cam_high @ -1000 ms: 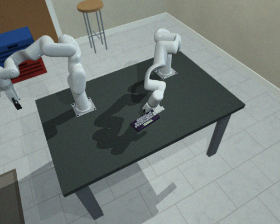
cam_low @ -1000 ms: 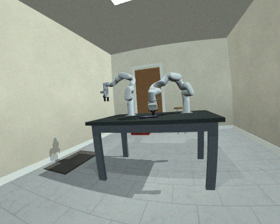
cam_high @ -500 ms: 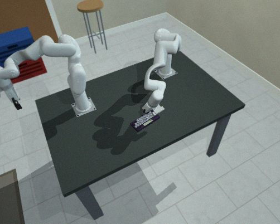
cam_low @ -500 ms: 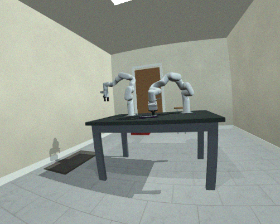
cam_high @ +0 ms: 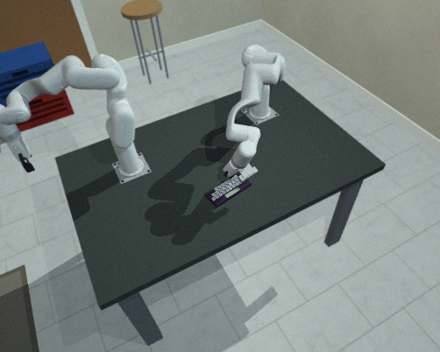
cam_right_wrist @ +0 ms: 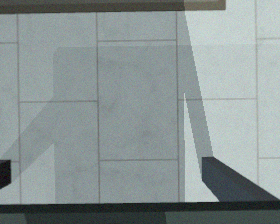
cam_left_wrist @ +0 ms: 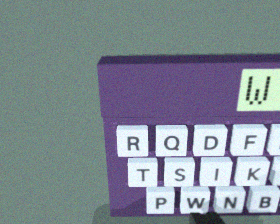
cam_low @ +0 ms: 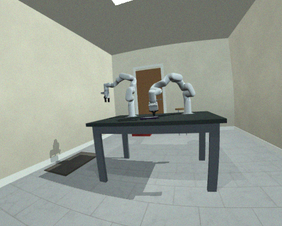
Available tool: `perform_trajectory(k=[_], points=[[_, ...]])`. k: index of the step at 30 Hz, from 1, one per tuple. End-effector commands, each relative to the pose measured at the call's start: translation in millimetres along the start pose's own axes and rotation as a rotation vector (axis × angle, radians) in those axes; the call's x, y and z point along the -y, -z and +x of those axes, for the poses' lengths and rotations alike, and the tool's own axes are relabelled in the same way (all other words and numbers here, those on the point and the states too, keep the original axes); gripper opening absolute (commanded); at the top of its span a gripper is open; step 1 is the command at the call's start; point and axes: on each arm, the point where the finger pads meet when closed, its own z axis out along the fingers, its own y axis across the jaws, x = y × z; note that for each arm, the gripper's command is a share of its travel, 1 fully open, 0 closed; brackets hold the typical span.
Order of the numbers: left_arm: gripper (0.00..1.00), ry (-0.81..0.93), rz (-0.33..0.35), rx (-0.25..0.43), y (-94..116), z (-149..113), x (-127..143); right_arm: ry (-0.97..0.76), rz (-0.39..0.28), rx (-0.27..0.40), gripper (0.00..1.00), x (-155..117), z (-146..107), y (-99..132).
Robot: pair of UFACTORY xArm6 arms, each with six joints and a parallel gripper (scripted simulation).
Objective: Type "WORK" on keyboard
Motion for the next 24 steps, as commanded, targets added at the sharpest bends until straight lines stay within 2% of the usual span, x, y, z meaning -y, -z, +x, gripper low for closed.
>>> perform_trajectory(k=[1,7,9,13,24], points=[[0.00,-0.002,-0.004,-0.004,4.7,4.1,-22.0,0.000,0.000,-0.004,1.00,0.0,0.8,1.4],[0.00,-0.002,-0.004,-0.004,8.4,11.7,-59.9,0.000,0.000,-0.004,1.00,0.0,0.8,1.4],[0.00,-0.002,-0.004,-0.004,8.4,11.7,-59.9,0.000,0.000,-0.004,1.00,0.0,0.8,1.4],[0.00,-0.002,-0.004,-0.004,10.1,15.1,-77.0,0.000,0.000,-0.004,1.00,0.0,0.8,1.4],[0.00,-0.002,-0.004,-0.004,10.5,16.8,-85.0,0.000,0.000,-0.004,1.00,0.0,0.8,1.4]])
